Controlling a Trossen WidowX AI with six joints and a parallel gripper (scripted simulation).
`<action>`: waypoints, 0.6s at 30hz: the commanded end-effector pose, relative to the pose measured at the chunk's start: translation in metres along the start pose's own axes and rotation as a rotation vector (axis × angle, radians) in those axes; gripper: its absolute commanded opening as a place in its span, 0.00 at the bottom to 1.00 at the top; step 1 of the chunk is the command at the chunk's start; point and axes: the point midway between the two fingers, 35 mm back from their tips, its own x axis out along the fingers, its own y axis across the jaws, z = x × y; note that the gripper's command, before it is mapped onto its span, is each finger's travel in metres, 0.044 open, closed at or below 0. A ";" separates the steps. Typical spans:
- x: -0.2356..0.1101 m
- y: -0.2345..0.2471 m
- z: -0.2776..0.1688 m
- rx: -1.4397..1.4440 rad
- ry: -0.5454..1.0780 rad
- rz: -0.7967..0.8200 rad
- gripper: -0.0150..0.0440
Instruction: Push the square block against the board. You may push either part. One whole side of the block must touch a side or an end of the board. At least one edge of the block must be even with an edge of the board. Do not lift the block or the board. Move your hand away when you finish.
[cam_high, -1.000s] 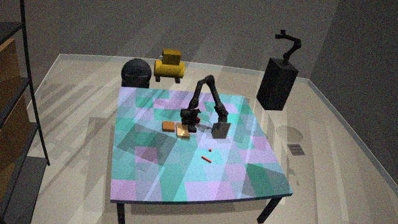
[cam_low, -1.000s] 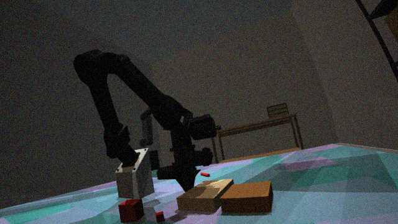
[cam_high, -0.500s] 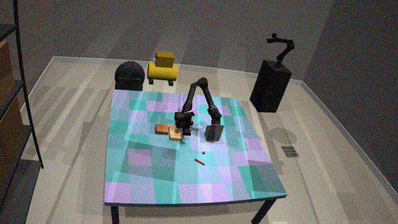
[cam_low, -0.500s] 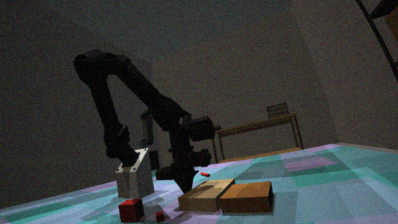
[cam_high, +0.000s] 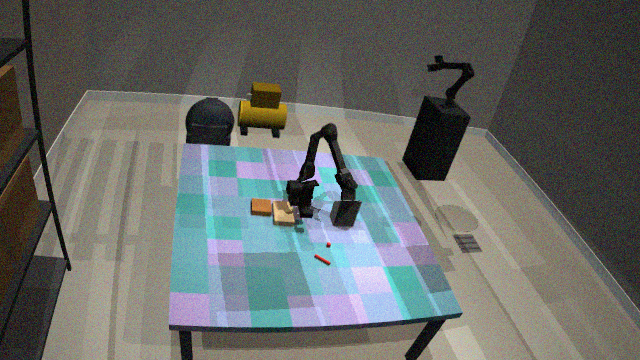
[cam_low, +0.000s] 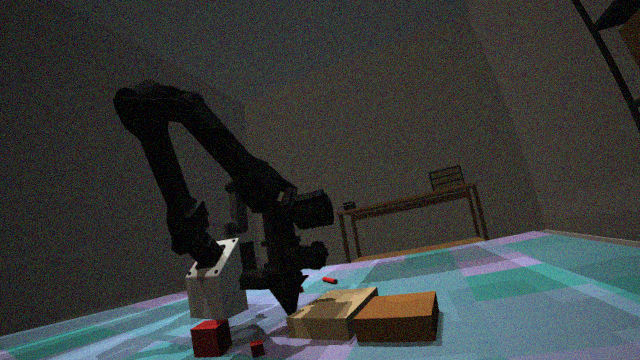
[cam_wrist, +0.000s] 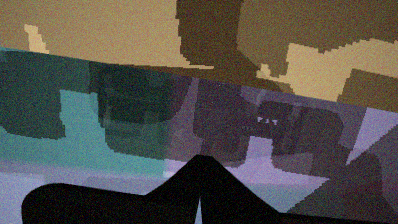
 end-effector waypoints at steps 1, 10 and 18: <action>-0.001 -0.001 -0.006 0.010 -0.008 0.002 0.25; -0.047 0.001 -0.007 0.008 -0.007 0.005 0.25; -0.056 0.000 -0.008 0.010 -0.008 0.004 0.25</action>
